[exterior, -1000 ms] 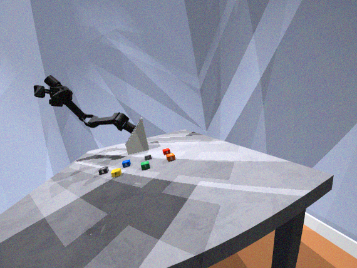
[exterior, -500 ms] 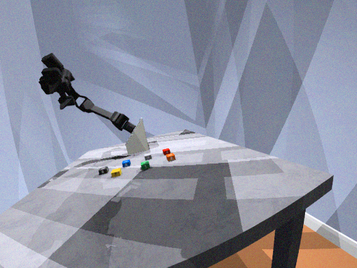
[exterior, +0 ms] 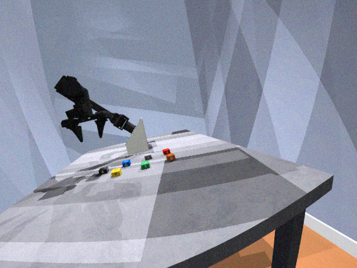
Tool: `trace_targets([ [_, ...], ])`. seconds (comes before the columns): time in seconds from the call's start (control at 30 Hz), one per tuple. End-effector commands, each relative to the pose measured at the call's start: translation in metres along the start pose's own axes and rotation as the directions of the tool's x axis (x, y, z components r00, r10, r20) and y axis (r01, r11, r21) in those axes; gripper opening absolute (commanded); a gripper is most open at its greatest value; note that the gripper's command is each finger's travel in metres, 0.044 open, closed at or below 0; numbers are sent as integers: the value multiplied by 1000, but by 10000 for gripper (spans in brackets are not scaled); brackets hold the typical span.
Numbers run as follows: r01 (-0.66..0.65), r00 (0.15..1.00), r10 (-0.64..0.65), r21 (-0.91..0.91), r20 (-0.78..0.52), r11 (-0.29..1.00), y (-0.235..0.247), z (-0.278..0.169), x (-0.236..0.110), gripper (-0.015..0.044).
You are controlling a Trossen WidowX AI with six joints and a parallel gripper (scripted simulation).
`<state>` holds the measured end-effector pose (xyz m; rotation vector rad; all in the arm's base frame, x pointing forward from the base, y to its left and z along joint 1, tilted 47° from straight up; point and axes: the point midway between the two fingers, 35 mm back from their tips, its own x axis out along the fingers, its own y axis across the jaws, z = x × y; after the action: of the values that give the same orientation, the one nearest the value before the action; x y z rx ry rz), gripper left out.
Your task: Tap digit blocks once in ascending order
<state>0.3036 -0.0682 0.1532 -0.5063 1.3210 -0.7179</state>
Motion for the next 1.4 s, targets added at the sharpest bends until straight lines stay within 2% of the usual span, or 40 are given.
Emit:
trace_targets([
  [0.0, 0, 996, -16, -174, -90, 985, 11, -11, 25, 400],
  [0.7, 0, 996, -16, -174, -90, 985, 11, -11, 25, 400],
  [0.77, -3, 996, -13, -174, -90, 985, 23, -13, 25, 400],
  [0.9, -9, 996, -7, -175, -91, 985, 90, -39, 24, 400],
  [0.97, -4, 996, -12, -175, -91, 985, 109, -51, 23, 400],
  [1.37, -3, 996, -13, -175, -91, 985, 111, -52, 23, 400],
])
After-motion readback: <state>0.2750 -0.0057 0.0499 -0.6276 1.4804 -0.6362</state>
